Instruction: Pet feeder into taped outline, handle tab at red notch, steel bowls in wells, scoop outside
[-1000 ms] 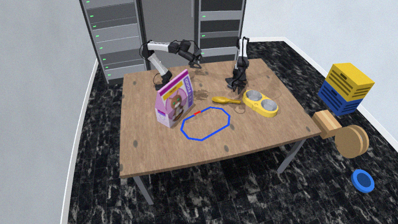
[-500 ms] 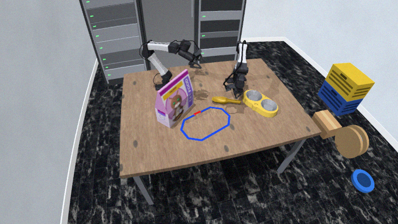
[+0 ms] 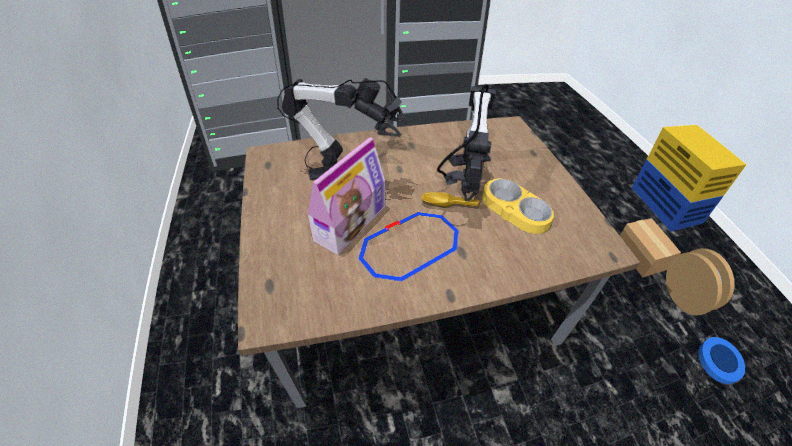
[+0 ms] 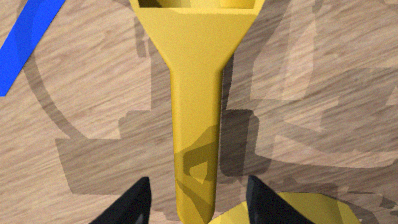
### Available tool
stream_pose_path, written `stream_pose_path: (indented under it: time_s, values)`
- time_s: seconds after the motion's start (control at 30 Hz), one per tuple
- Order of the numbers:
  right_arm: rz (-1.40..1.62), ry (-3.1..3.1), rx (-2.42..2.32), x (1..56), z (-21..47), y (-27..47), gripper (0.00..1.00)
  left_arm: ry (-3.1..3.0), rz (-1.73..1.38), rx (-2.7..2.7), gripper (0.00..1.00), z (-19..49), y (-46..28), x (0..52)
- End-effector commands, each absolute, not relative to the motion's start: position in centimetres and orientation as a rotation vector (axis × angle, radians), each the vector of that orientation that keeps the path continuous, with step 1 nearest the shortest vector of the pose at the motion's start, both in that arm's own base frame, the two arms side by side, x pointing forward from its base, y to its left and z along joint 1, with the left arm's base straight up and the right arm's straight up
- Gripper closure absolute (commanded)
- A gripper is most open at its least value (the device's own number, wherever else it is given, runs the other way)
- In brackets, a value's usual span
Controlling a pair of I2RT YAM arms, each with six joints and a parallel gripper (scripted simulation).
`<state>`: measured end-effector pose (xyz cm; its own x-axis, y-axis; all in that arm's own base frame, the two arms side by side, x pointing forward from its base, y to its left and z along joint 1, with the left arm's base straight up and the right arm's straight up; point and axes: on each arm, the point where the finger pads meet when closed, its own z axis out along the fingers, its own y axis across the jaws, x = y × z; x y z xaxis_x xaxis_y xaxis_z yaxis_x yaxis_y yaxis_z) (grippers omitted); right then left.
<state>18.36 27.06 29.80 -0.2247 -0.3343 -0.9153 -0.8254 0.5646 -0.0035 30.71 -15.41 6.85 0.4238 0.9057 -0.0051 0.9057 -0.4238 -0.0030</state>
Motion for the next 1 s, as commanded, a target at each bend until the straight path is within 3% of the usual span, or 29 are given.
stream_pose_path:
  time_s: [0.0,0.4,0.97]
  values:
    - [0.627,1.766,-0.938,18.2,30.8,27.1,0.0,1.674,-0.012,2.673,0.52,5.7,-15.4,30.7]
    - [0.54,1.894,-0.931,18.3,28.1,25.5,0.0,1.669,-0.012,2.676,0.53,4.3,-15.3,30.7]
    - [0.527,1.906,-0.927,18.4,27.8,25.2,0.0,1.668,-0.005,2.668,0.71,3.0,-15.3,30.7]
